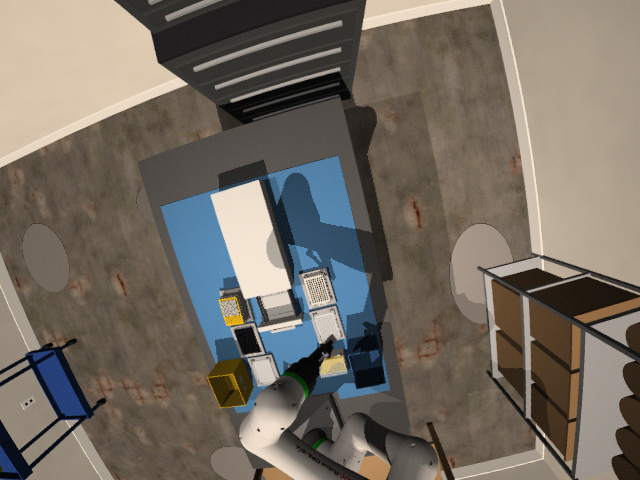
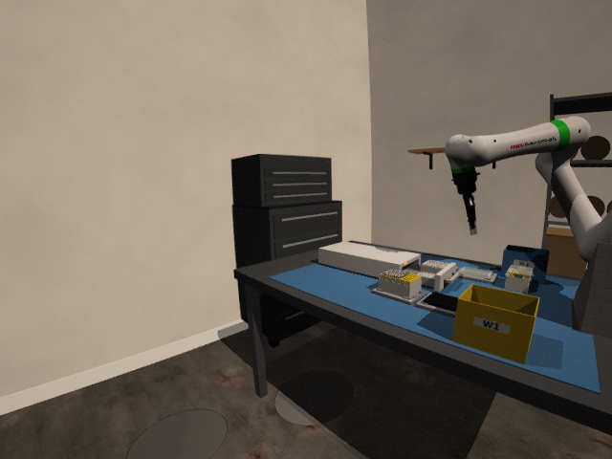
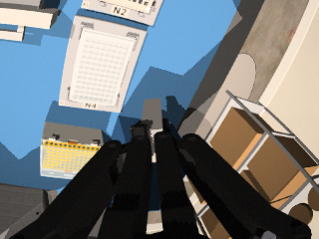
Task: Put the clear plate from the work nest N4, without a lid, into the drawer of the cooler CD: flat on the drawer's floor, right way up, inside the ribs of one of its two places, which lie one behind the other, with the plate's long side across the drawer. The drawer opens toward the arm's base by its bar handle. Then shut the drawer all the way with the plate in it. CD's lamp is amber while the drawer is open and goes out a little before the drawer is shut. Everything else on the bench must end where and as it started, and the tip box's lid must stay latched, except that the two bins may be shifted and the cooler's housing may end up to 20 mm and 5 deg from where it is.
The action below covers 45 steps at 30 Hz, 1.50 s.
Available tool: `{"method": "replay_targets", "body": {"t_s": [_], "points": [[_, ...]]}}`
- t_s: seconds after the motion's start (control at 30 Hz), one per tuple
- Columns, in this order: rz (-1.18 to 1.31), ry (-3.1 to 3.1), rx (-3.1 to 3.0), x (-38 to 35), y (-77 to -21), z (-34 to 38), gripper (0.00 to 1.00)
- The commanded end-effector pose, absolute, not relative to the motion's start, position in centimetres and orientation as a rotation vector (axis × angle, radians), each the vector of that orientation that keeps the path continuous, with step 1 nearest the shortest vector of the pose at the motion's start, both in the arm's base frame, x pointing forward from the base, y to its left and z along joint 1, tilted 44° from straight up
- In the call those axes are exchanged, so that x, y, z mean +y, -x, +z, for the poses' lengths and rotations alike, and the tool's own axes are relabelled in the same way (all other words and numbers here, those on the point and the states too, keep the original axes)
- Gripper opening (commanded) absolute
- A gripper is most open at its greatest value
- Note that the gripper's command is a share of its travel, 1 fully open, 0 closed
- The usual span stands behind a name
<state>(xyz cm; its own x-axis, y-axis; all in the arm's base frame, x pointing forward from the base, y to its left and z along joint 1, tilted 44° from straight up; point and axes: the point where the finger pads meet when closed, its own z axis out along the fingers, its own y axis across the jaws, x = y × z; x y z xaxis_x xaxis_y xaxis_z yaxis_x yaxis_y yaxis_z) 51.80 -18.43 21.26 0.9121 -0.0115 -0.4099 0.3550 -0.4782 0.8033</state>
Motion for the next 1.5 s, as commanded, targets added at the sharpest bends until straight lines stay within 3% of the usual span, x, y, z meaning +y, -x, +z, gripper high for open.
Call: {"method": "replay_targets", "body": {"t_s": [0.0,1.47], "points": [[-0.371,-2.074,0.205,-16.7,-51.7,20.2,0.0],[-0.05,-2.331,-0.116,-2.4,-47.8,11.5,0.0]]}}
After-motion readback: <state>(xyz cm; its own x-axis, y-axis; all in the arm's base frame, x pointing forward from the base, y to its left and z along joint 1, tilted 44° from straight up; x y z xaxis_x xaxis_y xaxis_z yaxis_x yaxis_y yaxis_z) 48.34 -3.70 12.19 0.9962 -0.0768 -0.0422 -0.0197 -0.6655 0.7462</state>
